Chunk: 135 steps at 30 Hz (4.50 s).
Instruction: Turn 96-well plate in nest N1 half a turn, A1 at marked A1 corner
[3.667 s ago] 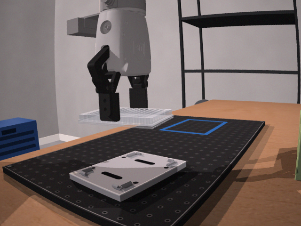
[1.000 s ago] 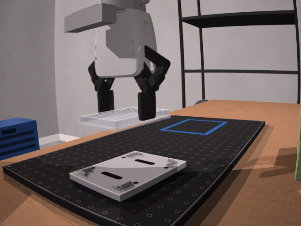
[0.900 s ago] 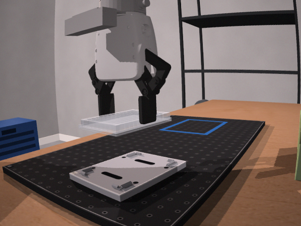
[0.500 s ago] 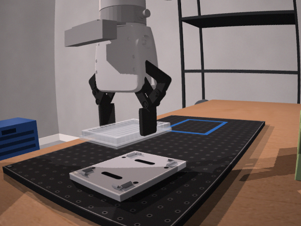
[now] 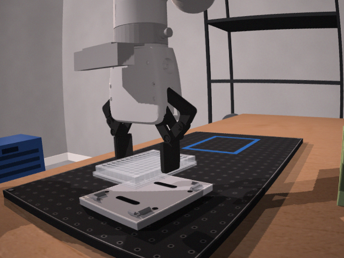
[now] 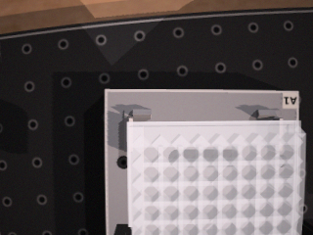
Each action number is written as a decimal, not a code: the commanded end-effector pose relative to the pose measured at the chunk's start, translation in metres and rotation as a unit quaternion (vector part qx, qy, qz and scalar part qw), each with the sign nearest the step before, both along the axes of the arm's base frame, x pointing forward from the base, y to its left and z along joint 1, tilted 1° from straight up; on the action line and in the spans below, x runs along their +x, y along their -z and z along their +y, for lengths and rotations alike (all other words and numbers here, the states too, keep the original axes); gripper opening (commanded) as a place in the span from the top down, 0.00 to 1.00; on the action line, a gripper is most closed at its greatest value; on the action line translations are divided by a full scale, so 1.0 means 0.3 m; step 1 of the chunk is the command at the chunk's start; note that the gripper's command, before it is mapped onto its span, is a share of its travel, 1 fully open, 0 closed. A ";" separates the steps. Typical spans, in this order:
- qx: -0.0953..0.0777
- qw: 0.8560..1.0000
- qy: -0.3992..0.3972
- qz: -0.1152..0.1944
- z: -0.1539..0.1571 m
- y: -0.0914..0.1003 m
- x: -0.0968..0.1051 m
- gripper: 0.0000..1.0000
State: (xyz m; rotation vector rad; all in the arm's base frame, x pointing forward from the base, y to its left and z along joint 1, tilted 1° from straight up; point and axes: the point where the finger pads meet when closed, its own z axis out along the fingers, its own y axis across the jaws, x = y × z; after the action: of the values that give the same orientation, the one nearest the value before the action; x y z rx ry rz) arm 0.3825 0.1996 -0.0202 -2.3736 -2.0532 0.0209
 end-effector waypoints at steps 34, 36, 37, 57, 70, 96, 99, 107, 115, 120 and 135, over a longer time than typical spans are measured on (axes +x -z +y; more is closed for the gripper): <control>0.003 1.000 0.000 -0.001 0.003 0.065 0.005 1.00; 0.003 1.000 0.000 -0.001 0.003 0.066 0.005 1.00; 0.003 1.000 0.000 -0.001 0.003 0.066 0.005 1.00; 0.003 1.000 0.000 -0.001 0.003 0.076 0.005 1.00; 0.003 1.000 0.000 -0.001 0.003 0.083 0.005 1.00; 0.003 1.000 0.000 -0.001 0.003 0.096 0.004 1.00; 0.003 1.000 0.000 -0.001 0.003 0.098 0.004 1.00; 0.003 1.000 0.000 -0.001 0.003 0.103 0.004 0.00; 0.003 1.000 0.000 -0.001 0.003 0.103 0.004 0.00; 0.003 1.000 0.000 -0.001 0.003 0.103 0.004 0.00; 0.003 1.000 0.000 -0.001 0.003 0.103 0.004 0.00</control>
State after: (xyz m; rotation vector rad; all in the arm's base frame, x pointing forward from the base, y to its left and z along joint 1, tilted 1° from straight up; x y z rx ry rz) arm 0.3826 0.1998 -0.0521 -2.3738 -2.0535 0.0188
